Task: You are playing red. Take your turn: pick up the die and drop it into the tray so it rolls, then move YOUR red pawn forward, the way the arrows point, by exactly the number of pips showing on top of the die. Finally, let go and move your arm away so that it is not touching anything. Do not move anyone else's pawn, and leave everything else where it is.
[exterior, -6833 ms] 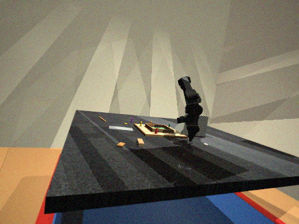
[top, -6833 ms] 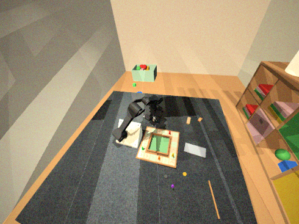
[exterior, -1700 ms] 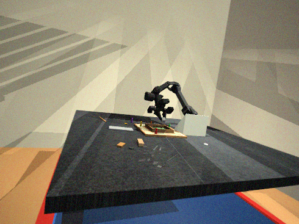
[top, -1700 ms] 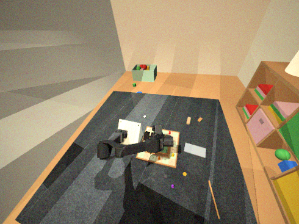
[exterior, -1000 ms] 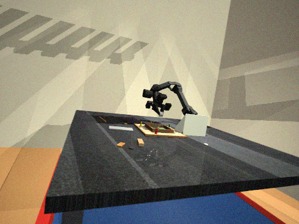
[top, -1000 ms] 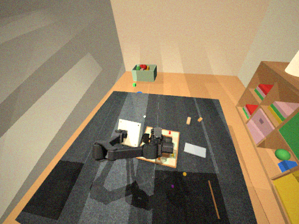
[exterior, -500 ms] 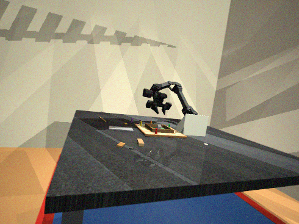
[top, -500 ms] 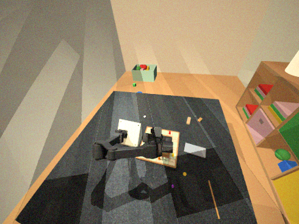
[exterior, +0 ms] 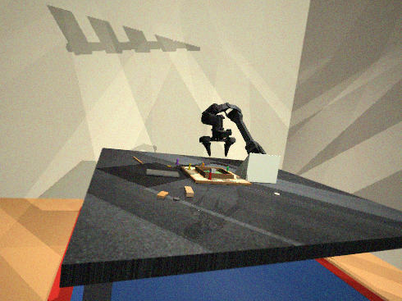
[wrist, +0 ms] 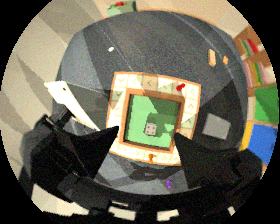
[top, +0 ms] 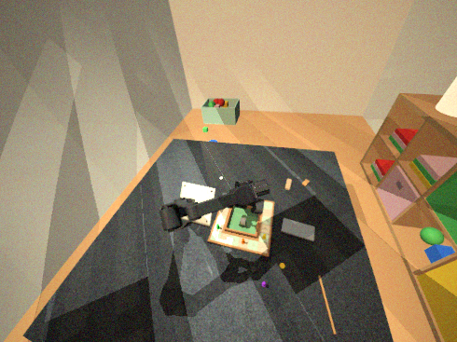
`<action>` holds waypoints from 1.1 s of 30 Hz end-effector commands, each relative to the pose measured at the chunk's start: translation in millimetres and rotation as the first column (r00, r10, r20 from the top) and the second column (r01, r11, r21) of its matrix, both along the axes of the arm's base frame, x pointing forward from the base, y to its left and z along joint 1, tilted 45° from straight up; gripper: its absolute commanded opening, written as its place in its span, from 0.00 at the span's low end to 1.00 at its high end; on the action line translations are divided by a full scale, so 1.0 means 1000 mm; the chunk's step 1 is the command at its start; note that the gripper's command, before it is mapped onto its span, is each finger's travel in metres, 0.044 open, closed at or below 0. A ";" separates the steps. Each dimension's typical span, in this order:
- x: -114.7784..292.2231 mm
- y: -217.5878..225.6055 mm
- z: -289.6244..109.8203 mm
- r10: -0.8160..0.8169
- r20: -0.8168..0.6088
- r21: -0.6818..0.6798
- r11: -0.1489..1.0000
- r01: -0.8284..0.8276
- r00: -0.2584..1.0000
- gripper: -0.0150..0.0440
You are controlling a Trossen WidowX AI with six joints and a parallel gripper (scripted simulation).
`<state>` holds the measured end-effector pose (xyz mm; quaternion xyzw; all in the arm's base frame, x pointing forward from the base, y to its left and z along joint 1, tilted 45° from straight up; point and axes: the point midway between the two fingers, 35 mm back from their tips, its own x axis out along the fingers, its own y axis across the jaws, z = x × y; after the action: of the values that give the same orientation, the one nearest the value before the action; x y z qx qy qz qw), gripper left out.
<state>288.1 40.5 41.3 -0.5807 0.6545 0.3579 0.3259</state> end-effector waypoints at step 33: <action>0.073 0.059 -0.101 -0.581 0.740 0.523 0.182 0.833 -0.337 0.59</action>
<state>346.3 86.9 -41.8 -0.2580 0.6773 -0.2693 0.6341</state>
